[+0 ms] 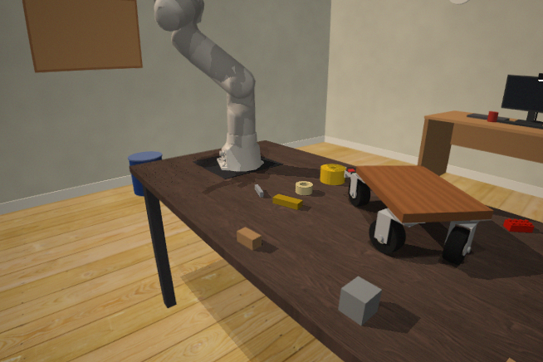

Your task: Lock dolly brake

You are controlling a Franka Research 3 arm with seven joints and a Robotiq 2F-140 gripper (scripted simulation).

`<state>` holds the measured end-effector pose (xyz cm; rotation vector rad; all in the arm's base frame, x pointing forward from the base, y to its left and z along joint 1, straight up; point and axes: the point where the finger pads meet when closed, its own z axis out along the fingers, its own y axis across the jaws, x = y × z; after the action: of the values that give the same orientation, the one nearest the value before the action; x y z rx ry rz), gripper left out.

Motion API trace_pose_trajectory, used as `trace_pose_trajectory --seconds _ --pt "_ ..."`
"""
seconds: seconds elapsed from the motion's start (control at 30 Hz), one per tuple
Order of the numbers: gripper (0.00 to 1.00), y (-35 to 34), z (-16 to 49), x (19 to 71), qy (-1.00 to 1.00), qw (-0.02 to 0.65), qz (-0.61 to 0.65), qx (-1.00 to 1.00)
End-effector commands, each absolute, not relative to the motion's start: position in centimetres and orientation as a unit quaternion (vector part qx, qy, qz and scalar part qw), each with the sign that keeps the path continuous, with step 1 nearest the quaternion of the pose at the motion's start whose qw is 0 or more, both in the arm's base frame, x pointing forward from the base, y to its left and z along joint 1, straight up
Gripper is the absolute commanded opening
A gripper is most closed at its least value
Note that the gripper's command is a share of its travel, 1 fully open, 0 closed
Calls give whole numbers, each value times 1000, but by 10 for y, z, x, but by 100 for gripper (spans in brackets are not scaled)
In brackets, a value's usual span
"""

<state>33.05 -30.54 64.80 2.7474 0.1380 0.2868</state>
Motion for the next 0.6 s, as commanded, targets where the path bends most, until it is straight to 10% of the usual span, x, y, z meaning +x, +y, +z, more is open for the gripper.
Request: trace_pose_trajectory --seconds 0.0,0.53,0.57 --pt "100 -305 648 330 49 187 102 976" --pt "100 -305 648 330 49 187 102 976" --pt "0 -305 648 331 50 187 102 976"
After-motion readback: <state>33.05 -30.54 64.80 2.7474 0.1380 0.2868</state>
